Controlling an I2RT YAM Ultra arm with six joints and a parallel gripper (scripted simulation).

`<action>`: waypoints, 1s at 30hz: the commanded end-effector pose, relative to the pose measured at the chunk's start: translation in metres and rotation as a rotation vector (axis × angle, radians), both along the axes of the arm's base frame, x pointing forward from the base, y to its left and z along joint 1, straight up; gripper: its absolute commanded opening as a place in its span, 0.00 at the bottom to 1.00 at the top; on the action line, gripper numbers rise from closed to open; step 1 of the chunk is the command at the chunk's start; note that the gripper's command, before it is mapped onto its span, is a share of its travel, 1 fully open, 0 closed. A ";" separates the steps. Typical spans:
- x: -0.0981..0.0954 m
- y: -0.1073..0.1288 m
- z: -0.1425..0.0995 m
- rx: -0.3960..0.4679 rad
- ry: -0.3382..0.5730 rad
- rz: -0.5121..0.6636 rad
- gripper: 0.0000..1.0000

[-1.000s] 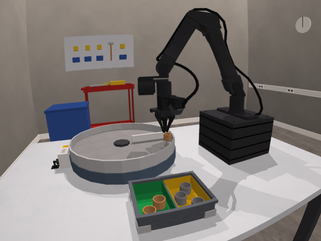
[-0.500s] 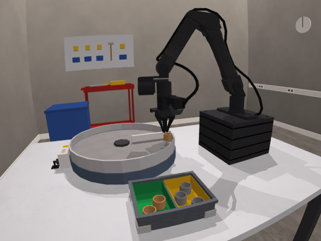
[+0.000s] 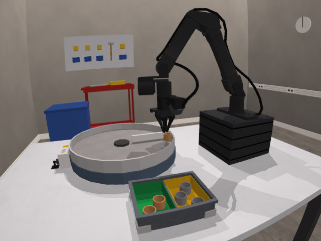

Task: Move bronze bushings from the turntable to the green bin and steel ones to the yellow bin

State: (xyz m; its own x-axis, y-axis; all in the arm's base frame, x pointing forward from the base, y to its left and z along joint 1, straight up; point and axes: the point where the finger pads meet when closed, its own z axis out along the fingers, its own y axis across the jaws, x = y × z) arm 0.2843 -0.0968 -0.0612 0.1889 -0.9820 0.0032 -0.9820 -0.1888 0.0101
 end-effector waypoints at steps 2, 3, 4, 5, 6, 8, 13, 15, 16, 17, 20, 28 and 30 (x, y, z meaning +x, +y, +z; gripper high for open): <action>0.015 0.000 0.012 0.003 -0.040 0.011 0.12; 0.014 0.000 0.004 0.007 -0.029 0.011 0.12; 0.017 -0.001 0.002 0.004 -0.038 0.011 0.12; 0.018 -0.002 0.001 0.003 -0.040 0.011 0.12; 0.018 -0.002 0.000 0.003 -0.040 0.011 0.12; 0.014 -0.001 0.000 0.009 -0.023 0.010 0.12; 0.011 0.000 0.002 0.008 -0.024 0.010 0.12; 0.011 0.000 0.002 0.008 -0.024 0.010 0.12; 0.011 0.000 0.002 0.008 -0.024 0.010 0.12; 0.011 0.000 0.002 0.008 -0.024 0.010 0.12; 0.011 0.000 0.002 0.008 -0.024 0.010 0.12; 0.011 0.000 0.002 0.008 -0.024 0.010 0.12; 0.011 0.000 0.002 0.008 -0.024 0.010 0.12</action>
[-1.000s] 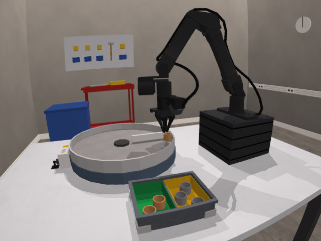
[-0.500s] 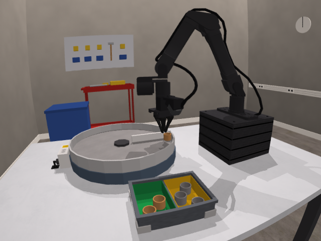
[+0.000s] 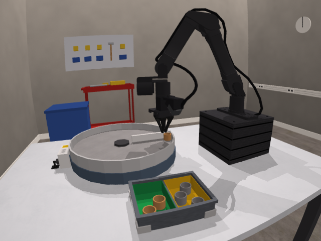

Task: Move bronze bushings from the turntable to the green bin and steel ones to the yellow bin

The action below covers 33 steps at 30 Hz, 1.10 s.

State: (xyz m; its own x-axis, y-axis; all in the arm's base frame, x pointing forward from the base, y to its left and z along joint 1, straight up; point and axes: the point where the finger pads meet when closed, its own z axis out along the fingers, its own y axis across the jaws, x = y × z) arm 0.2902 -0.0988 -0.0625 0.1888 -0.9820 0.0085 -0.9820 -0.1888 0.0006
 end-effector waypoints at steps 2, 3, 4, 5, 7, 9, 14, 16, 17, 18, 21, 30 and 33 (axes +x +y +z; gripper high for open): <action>0.005 0.002 0.004 0.012 -0.014 0.011 0.12; 0.005 0.002 0.004 0.012 -0.014 0.011 0.12; 0.005 0.002 0.004 0.012 -0.014 0.011 0.12; 0.005 0.002 0.004 0.012 -0.014 0.011 0.12; 0.005 0.002 0.004 0.012 -0.014 0.011 0.12; 0.005 0.002 0.004 0.012 -0.014 0.011 0.12; 0.002 0.003 0.002 0.013 -0.009 0.010 0.12; -0.003 0.004 -0.002 0.013 -0.009 0.008 0.12; -0.003 0.004 -0.002 0.013 -0.012 0.007 0.12; -0.003 0.004 -0.002 0.013 -0.012 0.007 0.12; -0.004 0.004 -0.001 0.012 -0.013 0.005 0.12; -0.002 0.003 0.001 0.011 -0.016 0.004 0.12; -0.002 0.003 0.001 0.011 -0.016 0.004 0.12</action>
